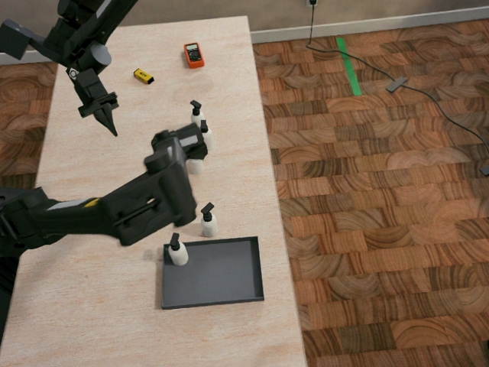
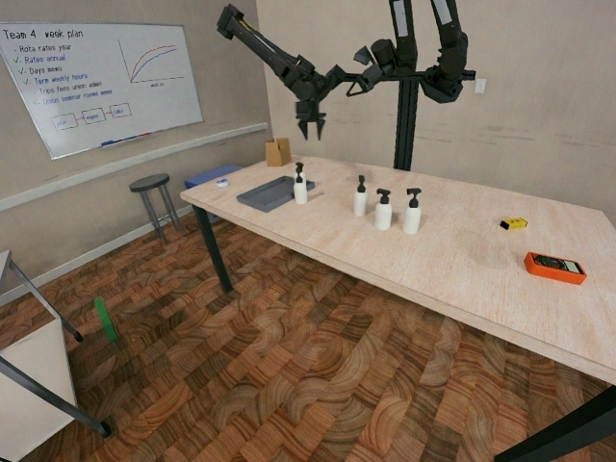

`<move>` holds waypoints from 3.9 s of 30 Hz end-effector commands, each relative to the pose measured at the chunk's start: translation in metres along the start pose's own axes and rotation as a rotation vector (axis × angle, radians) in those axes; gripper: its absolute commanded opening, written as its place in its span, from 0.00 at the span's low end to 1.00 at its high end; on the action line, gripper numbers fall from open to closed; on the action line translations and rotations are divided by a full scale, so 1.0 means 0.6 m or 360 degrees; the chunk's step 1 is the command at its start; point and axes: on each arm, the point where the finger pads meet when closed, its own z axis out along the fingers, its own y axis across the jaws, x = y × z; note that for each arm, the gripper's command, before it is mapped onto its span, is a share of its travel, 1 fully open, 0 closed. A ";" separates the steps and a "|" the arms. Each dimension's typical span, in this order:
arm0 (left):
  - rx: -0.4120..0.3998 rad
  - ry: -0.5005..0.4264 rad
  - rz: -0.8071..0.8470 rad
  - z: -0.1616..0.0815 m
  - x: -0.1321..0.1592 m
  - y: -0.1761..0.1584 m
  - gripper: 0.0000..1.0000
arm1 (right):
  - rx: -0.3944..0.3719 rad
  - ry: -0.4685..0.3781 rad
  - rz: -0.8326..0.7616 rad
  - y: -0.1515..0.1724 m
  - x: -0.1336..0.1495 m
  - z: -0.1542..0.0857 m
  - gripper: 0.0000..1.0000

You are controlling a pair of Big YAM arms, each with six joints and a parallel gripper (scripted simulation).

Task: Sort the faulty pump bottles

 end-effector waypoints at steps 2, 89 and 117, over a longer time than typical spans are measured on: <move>-0.0011 -0.0036 -0.0005 0.002 -0.011 0.001 0.00 | -0.0013 -0.0015 -0.0474 0.098 -0.065 0.011 0.51; -0.0011 -0.0036 -0.0005 0.002 -0.011 0.001 0.00 | 0.0000 -0.0003 -0.1723 0.469 -0.358 0.225 0.51; -0.0011 -0.0036 -0.0005 0.002 -0.011 0.001 0.00 | 0.0006 -0.0017 -0.1699 0.461 -0.371 0.261 0.51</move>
